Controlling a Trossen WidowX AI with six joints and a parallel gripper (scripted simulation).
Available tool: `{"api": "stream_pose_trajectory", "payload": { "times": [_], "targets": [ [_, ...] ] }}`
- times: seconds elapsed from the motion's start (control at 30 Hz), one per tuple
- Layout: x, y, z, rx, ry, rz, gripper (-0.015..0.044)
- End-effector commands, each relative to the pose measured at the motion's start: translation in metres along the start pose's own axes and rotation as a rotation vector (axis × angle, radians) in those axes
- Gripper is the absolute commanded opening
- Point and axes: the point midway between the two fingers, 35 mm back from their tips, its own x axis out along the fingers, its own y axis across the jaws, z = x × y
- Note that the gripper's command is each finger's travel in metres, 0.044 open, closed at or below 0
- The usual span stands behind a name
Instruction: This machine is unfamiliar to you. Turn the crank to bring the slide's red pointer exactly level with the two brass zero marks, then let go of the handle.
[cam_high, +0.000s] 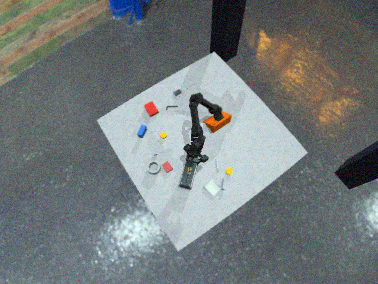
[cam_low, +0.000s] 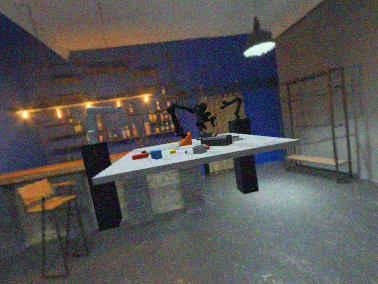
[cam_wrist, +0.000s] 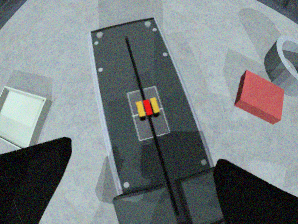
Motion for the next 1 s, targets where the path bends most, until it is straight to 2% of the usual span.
{"api": "stream_pose_trajectory", "payload": {
  "times": [0.0,0.43,0.97],
  "targets": [
    [0.0001,-0.0001,0.0,0.0,0.0,-0.001,0.0335],
    [0.0001,-0.0001,0.0,0.0,0.0,-0.001,0.0],
    [0.0,0.0,0.0,0.0,0.0,0.0,0.0]
  ]
}}
